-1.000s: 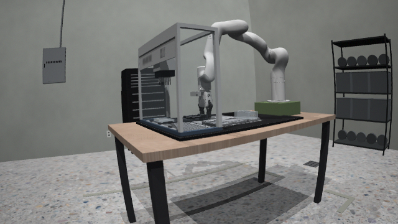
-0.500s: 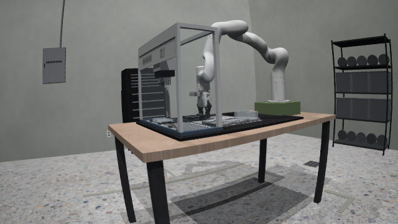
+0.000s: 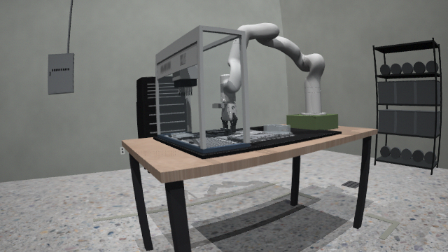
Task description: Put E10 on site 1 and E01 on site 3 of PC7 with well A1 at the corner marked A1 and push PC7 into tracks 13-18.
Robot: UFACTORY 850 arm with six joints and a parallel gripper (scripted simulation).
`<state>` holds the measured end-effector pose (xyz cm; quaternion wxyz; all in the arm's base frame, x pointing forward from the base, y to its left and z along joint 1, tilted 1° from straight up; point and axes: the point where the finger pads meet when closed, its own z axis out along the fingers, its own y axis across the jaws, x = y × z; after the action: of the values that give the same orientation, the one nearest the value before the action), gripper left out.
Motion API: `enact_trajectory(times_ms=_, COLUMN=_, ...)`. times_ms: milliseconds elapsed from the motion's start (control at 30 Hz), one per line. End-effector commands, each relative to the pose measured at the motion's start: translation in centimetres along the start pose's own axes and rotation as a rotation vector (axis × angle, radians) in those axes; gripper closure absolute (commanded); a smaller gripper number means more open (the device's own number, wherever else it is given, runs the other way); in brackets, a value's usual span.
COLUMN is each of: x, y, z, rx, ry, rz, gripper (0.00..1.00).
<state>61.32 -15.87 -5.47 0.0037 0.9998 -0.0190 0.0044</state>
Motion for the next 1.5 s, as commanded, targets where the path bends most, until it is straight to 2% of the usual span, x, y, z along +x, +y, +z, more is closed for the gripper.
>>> enact_trajectory(times_ms=0, x=0.20, y=0.02, z=-0.09, rx=0.000, ry=0.002, rz=0.000, gripper=0.18)
enact_trajectory(times_ms=1467, x=0.72, y=0.02, z=-0.10, rx=0.000, ry=0.002, rz=0.000, gripper=0.18)
